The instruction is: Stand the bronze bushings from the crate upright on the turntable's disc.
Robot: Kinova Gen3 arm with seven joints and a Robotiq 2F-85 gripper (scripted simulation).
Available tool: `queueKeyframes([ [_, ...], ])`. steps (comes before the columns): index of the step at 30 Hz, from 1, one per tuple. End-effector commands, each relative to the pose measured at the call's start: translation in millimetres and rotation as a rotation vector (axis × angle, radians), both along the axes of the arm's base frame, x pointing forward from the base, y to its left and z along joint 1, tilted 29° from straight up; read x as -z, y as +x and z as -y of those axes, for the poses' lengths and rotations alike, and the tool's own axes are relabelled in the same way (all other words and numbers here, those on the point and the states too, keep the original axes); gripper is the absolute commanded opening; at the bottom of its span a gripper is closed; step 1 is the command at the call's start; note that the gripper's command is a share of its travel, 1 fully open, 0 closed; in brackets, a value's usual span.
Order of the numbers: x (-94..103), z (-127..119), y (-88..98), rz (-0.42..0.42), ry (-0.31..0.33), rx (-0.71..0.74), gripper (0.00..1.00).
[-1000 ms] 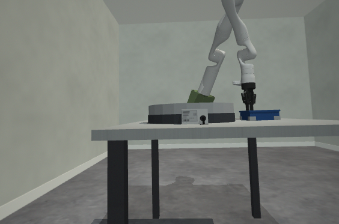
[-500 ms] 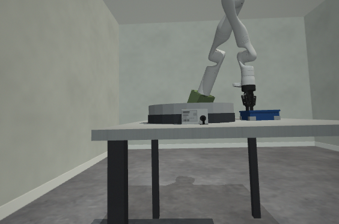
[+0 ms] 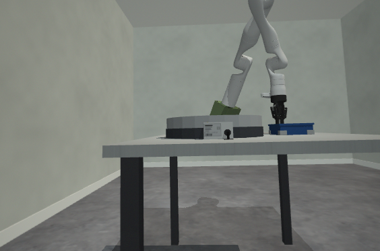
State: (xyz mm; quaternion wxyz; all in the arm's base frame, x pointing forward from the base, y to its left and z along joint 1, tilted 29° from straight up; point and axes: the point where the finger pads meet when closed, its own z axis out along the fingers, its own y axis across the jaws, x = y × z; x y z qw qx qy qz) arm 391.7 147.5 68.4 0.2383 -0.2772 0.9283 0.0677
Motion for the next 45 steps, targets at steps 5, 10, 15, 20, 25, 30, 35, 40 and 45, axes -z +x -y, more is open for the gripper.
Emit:
queueKeyframes([
  [5, -0.4, 0.1, 0.1, 0.001, 0.0, 0.0, 0.39],
  [10, -0.4, 0.1, 0.1, 0.001, 0.0, 0.0, 0.39],
  [15, -0.3, 0.1, 0.2, 0.001, 0.0, 0.0, 0.39],
  [20, 1.7, -0.5, 1.1, 0.001, 0.0, 0.0, 0.39],
  [25, 8.3, -2.4, 4.1, 0.001, 0.0, 0.0, 0.39],
  [30, 16.1, -4.7, 7.8, 0.001, 0.0, 0.0, 0.39],
  [35, 19.2, -5.7, 9.2, 0.001, 0.0, 0.0, 0.39],
  [40, 20.7, -6.1, 9.9, 0.001, 0.0, 0.0, 0.39],
  [45, 20.7, -6.1, 9.9, 0.001, 0.0, 0.0, 0.39],
])
